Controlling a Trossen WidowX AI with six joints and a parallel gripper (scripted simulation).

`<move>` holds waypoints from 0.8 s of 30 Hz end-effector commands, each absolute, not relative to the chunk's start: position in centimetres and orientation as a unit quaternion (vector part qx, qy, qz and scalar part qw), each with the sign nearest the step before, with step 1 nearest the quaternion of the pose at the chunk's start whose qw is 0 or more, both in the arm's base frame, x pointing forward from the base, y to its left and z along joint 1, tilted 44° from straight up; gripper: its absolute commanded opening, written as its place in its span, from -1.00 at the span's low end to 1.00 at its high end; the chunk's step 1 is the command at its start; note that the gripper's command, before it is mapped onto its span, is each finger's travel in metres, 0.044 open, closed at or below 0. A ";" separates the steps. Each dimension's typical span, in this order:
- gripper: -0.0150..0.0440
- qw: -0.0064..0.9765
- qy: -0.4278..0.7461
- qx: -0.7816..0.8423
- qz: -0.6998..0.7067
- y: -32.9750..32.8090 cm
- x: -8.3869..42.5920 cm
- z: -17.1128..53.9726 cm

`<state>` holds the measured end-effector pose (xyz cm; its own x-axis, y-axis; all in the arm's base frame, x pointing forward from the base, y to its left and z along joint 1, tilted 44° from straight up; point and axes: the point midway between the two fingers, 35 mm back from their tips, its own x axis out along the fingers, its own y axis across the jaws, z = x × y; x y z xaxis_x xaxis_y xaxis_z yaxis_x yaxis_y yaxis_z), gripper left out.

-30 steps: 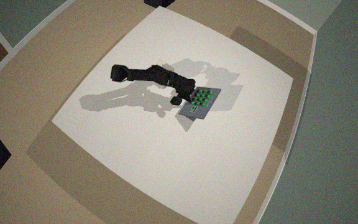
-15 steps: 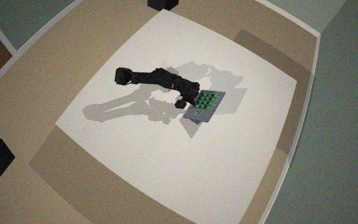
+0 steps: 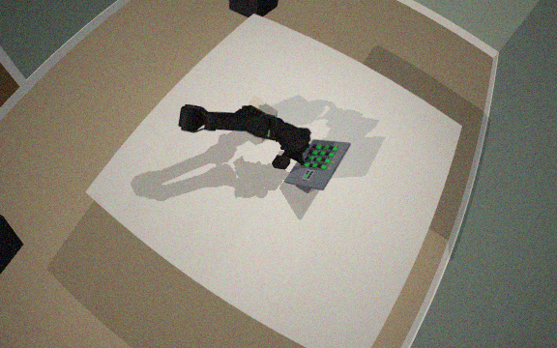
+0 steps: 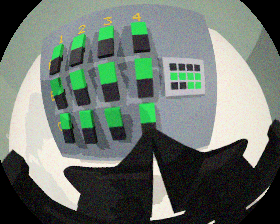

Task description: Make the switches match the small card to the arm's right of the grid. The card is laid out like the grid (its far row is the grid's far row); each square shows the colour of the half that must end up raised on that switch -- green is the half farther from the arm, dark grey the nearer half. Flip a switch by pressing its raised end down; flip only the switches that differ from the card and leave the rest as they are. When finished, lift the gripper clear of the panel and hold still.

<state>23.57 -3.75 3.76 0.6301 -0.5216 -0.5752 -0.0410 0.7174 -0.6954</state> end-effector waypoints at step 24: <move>-0.49 0.833 0.412 -0.342 -0.142 -3.0 23.2 4.0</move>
<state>23.43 -3.66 3.45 0.6197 -0.5206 -0.5873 -0.0517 0.7196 -0.6925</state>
